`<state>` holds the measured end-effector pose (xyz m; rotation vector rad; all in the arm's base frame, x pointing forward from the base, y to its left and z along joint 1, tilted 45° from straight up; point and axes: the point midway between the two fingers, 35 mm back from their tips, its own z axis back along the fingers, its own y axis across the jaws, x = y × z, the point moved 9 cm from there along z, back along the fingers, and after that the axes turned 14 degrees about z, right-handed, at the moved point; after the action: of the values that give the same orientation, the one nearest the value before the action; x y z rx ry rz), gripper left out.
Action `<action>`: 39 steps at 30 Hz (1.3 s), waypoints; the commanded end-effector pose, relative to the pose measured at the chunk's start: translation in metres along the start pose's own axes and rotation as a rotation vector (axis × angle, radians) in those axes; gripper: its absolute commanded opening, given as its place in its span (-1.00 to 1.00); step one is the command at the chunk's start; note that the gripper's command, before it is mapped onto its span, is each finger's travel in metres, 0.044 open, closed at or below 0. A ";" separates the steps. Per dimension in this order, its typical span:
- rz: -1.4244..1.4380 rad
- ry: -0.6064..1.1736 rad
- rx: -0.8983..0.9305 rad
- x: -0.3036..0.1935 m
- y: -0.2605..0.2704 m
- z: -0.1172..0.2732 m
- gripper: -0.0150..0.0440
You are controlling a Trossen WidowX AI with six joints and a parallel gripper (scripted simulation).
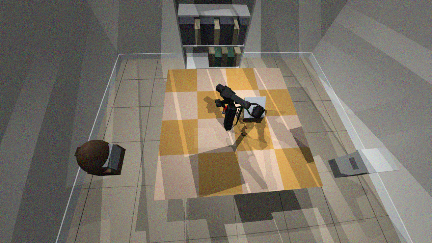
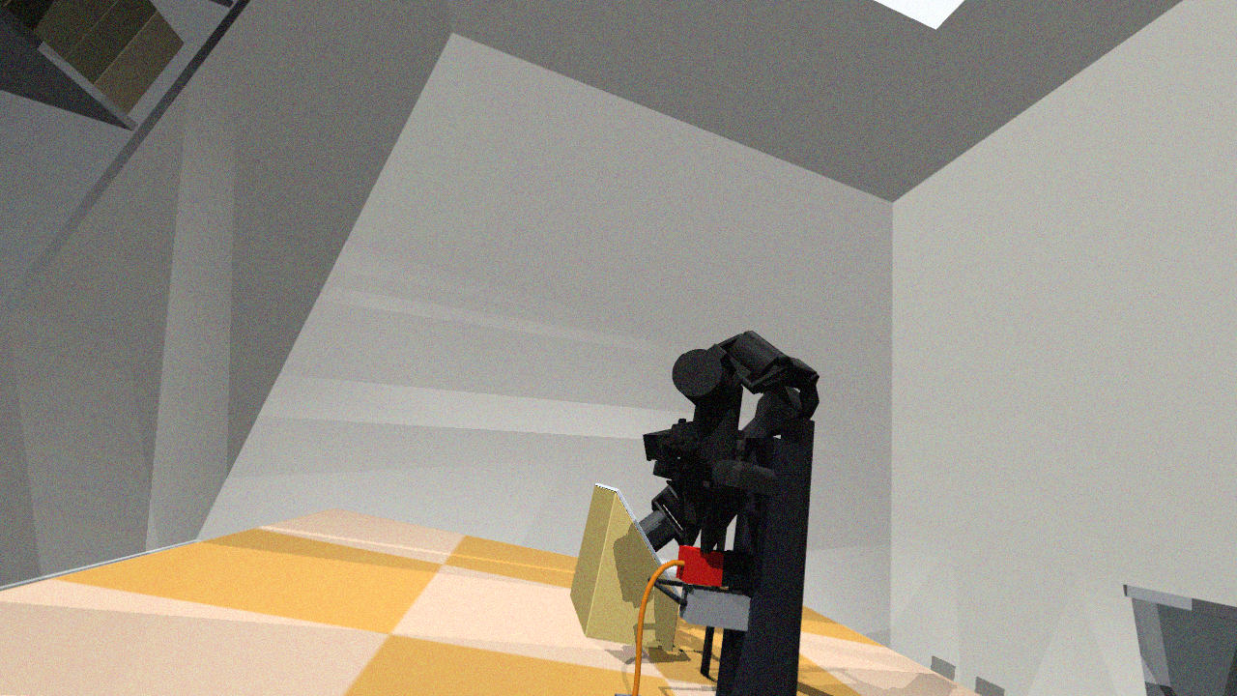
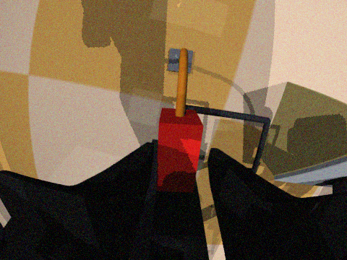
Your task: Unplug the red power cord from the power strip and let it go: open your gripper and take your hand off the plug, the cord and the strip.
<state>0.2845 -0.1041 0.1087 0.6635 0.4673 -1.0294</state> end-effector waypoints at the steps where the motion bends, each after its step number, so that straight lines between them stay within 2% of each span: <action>1: -0.003 0.005 0.003 -0.002 -0.001 -0.007 0.05; 5: -0.003 0.005 0.003 -0.002 -0.001 -0.008 0.05; 8: 0.000 0.001 -0.001 -0.001 0.000 -0.005 -0.22; 17: 0.000 0.001 -0.001 -0.001 0.000 -0.005 -0.42; 18: 0.000 0.001 -0.001 0.000 0.000 -0.005 -0.49; 39: -0.001 0.000 0.000 0.030 -0.005 -0.003 -0.49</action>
<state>0.2912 -0.1156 0.0911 0.6669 0.4636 -1.0271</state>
